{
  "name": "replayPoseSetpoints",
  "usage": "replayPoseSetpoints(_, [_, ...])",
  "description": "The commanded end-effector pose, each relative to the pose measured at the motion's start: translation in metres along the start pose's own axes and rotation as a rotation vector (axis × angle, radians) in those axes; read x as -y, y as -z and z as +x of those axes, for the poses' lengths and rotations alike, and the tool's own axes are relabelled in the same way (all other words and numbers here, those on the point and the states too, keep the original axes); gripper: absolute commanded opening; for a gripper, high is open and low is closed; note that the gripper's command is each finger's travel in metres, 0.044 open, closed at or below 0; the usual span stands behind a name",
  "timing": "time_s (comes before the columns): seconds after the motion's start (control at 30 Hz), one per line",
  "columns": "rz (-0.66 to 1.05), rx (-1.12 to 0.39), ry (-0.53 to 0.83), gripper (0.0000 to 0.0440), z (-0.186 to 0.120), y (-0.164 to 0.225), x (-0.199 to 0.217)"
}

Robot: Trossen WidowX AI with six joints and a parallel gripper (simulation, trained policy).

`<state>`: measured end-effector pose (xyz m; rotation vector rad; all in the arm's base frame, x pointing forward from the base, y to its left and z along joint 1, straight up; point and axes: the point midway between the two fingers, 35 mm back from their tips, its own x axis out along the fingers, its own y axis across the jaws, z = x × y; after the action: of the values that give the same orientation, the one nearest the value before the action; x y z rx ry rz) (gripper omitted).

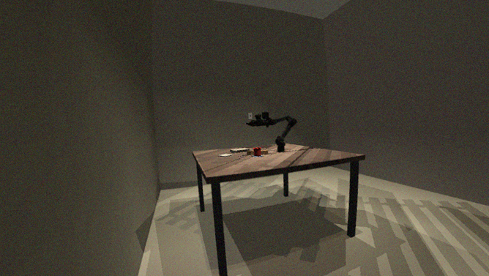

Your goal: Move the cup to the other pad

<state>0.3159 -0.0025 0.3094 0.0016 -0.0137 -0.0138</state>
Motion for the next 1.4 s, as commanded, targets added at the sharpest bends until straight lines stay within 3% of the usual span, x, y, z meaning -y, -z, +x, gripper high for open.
replayPoseSetpoints(0.0, [-0.001,0.001,-0.003,0.0374,0.000,-0.001,-0.001])
replayPoseSetpoints(0.37, [0.008,-0.042,-0.024,0.0086,0.004,-0.009,-0.009])
replayPoseSetpoints(0.47, [0.022,-0.068,-0.029,0.0038,0.006,-0.009,-0.011])
replayPoseSetpoints(0.8, [0.102,-0.159,-0.062,0.0099,0.015,-0.013,-0.024])
replayPoseSetpoints(1.37, [0.261,-0.356,-0.089,0.0109,0.029,-0.012,-0.047])
